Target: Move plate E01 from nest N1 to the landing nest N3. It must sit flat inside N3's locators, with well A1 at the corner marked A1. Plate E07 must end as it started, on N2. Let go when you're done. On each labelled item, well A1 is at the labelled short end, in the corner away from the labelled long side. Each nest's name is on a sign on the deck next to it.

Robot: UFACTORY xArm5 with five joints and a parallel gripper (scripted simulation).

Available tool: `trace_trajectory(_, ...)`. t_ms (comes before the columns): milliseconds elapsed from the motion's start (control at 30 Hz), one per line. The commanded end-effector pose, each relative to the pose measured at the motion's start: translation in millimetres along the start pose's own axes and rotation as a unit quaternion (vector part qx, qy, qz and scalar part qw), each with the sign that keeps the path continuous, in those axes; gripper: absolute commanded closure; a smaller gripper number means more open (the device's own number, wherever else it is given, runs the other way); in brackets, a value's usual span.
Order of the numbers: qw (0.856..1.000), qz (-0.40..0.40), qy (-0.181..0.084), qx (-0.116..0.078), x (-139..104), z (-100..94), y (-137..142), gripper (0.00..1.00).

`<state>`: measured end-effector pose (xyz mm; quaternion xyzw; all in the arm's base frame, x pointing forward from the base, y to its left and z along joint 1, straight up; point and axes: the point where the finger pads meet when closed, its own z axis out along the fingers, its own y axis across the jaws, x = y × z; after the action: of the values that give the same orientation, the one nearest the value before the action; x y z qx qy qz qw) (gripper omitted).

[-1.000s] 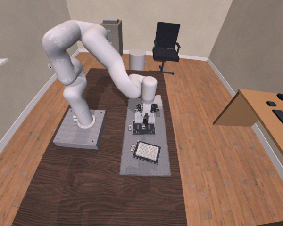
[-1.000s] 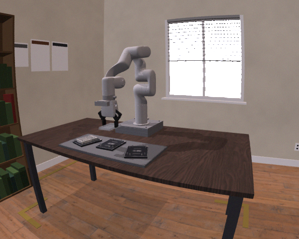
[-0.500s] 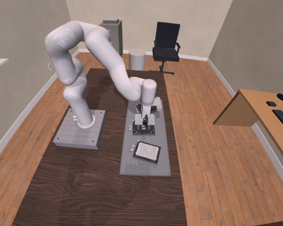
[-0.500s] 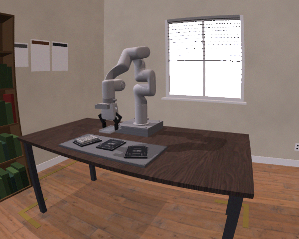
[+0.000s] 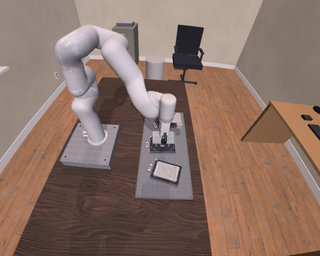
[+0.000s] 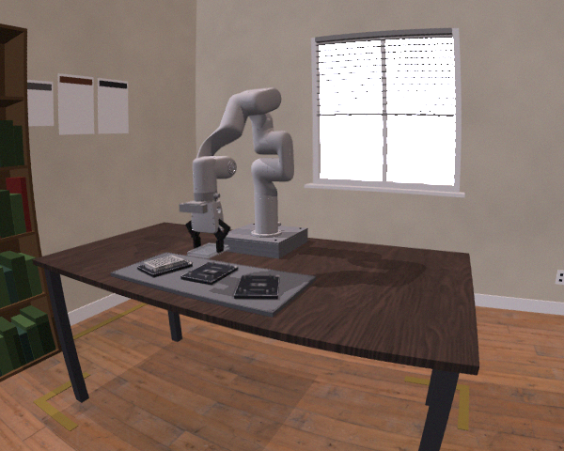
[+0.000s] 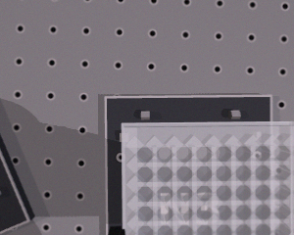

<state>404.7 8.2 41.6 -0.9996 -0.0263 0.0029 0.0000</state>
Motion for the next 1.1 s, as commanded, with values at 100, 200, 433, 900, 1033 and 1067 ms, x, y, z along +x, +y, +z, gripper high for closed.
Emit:
trace_trajectory(100, 1.0, 0.0, 0.002, -0.002, 1.5, 8.9, 0.1, 1.0)
trace_trajectory(200, 1.0, 0.0, 0.002, -0.002, 1.5, 12.2, 0.1, 1.0)
trace_trajectory(433, 1.0, 0.0, 0.002, -0.002, 1.5, 23.9, 0.1, 1.0)
trace_trajectory(900, 1.0, 0.0, 0.002, -0.002, 1.5, 43.9, 0.2, 1.0)
trace_trajectory(1033, 1.0, 0.0, 0.002, -0.002, 1.5, 47.7, 0.2, 1.0)
trace_trajectory(1067, 1.0, 0.0, 0.002, -0.002, 1.5, 47.7, 0.2, 1.0)
